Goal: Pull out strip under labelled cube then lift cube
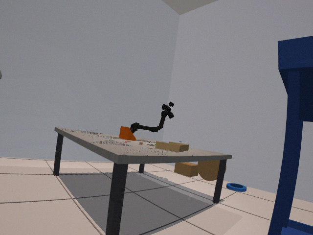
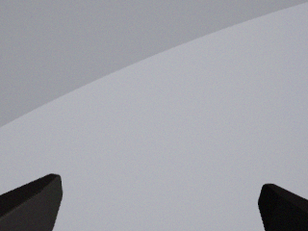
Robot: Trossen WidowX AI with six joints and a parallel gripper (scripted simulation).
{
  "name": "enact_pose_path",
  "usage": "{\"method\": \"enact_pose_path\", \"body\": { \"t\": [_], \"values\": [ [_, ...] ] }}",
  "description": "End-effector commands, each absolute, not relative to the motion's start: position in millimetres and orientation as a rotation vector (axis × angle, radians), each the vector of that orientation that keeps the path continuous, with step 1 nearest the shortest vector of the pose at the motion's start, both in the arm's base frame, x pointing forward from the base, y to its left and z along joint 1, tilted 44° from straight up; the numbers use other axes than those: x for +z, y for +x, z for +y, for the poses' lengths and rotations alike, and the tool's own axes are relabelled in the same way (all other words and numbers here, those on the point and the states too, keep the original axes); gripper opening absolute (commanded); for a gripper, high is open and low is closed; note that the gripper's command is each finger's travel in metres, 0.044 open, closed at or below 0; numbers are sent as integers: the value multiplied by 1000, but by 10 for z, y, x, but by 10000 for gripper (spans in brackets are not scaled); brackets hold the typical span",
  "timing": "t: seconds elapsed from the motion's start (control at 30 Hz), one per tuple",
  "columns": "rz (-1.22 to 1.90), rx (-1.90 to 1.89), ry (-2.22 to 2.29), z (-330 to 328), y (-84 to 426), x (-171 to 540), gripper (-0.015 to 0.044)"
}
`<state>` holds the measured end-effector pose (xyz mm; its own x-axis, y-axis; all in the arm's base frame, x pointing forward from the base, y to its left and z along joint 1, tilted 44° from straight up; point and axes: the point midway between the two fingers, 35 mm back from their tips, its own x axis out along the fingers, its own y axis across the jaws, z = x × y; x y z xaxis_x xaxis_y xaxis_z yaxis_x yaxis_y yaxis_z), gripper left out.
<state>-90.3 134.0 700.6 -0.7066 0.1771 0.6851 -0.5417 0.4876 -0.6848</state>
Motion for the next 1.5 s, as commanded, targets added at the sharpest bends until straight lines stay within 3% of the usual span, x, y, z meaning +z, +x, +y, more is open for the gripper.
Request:
{"method": "enact_pose_path", "body": {
  "t": [0.0,0.4,0.63,1.1,1.47],
  "values": [
    [-2015,1254,305,1313,-905,7012,400],
    [-2171,519,578,-206,-855,7053,400],
    [-2051,146,718,-1023,-558,6930,400],
    [-1400,-476,939,-2529,722,6027,400],
    [-722,-602,951,-2918,1962,4826,400]
  ]
}}
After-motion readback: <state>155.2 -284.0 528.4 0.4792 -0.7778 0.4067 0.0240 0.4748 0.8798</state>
